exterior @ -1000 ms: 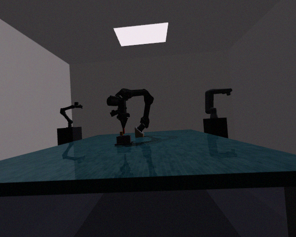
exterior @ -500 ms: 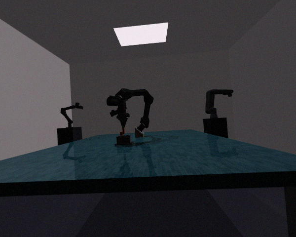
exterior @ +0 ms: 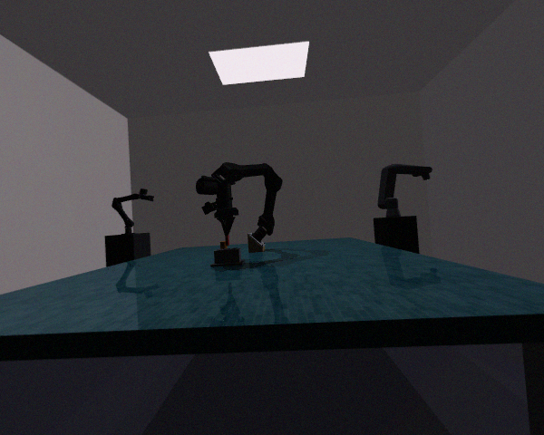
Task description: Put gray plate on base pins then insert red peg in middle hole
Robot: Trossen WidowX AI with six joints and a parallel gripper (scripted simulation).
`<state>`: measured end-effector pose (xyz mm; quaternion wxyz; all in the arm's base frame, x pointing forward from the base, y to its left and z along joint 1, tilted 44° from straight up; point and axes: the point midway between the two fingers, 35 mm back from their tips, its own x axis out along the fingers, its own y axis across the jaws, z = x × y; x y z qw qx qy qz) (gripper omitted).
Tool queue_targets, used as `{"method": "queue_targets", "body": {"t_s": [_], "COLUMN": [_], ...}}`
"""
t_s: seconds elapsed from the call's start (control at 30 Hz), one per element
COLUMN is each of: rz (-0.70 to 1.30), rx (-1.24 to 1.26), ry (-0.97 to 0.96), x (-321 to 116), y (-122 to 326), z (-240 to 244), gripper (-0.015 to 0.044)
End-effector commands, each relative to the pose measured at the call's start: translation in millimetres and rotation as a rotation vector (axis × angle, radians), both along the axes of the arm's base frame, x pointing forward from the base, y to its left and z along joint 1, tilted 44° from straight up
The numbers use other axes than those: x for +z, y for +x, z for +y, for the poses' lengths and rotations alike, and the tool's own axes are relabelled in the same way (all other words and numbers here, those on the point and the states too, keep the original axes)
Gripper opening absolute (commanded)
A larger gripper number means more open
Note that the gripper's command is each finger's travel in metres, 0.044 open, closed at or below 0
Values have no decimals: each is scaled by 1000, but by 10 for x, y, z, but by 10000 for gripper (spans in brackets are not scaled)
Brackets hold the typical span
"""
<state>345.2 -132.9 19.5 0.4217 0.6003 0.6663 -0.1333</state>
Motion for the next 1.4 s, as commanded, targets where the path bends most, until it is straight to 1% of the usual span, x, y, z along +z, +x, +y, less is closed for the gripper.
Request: {"method": "queue_targets", "body": {"t_s": [0.0,0.37,0.8,1.37], "rz": [0,0,0,0], "rx": [0,0,0,4], "ry": [-2,-1,-2,-4], "x": [0,-6,-127,-124], "y": [1,1,9,13], "z": [-3,4,118,119], "gripper": [0,0,0,0]}}
